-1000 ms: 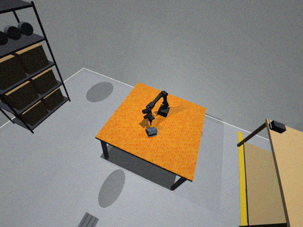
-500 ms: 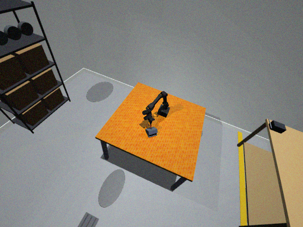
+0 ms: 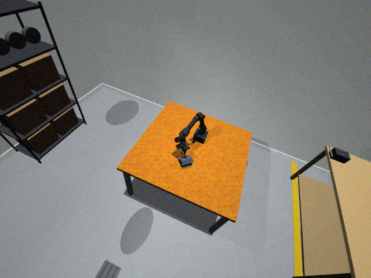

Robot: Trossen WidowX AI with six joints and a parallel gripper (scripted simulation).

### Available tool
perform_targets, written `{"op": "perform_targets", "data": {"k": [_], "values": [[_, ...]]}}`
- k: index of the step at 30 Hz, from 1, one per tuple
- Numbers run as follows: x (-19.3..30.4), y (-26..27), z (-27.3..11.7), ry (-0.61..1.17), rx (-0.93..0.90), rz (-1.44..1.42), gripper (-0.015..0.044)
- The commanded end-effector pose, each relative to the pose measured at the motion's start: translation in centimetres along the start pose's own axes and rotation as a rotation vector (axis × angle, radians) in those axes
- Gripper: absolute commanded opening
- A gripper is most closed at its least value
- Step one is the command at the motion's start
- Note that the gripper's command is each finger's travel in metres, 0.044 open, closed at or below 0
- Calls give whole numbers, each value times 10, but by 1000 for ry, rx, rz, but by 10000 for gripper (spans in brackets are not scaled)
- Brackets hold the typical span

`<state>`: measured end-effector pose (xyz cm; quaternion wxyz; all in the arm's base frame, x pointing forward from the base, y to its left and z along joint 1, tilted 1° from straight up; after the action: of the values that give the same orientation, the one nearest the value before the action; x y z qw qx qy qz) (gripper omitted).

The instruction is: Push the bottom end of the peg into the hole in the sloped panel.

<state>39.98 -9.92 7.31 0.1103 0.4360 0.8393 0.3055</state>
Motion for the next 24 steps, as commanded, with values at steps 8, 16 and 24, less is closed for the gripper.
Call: {"op": "perform_targets", "data": {"k": [8, 16, 24], "values": [[0, 0, -1, -1, 0, 0, 0], [0, 0, 0, -1, 0, 0, 0], [0, -1, 4, -1, 0, 0, 0]]}}
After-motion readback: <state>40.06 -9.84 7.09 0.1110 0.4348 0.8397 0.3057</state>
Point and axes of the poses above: the point midway between the two fingers, 35 mm back from their tips, its own z axis out along the fingers, its own y axis across the jaws, x = y × z, the point moved 3 cm from there along -z, back along the fingers, and after that the axes turned 10 degrees about z, right-handed, at the moved point
